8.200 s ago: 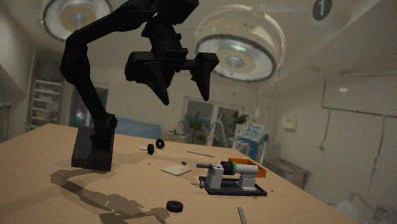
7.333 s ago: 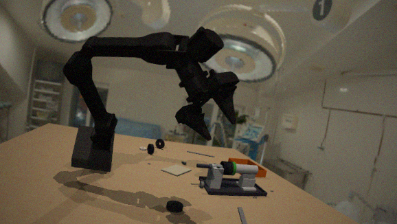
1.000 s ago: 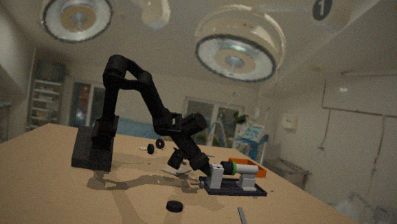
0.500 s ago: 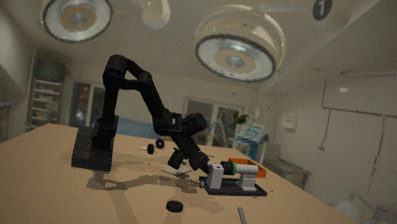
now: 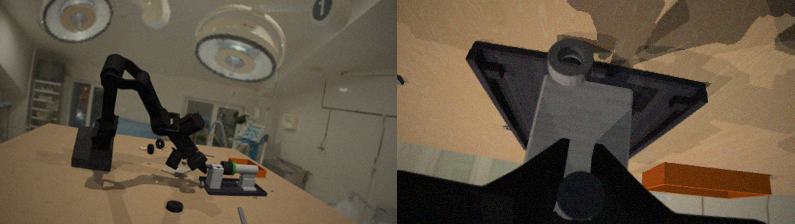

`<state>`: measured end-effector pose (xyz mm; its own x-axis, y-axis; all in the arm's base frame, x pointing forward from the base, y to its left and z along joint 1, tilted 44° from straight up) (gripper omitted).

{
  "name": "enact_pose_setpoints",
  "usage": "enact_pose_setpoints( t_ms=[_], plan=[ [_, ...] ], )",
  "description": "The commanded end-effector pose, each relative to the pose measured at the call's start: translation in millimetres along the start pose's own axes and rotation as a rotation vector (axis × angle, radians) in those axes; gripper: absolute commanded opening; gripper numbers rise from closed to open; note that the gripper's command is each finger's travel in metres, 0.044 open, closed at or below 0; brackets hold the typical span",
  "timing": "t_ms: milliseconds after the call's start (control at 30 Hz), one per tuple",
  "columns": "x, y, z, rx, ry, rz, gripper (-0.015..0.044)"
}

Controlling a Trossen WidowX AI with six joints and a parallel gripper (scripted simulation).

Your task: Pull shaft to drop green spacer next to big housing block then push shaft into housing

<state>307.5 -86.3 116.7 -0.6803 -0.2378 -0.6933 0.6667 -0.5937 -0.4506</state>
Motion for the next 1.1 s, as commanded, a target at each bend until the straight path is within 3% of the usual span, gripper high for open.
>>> enact_pose_setpoints(
  t_ms=[0,1067],
  plan=[
    [2.9,-3.2,0.3,-0.003,-0.004,0.0,0.0],
    [8.9,-9.2,1.6,-0.003,-0.005,-0.001,0.0]
  ],
)
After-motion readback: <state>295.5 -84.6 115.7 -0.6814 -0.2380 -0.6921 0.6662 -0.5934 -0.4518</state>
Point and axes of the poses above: the point midway between the two fingers, 35 mm back from their tips, its own y axis out along the fingers, its own z axis across the jaws, x = y × z, the point moved 7 cm from there along -y, back along the fingers, and after that the axes turned 12 degrees about y, right-handed, at the moved point
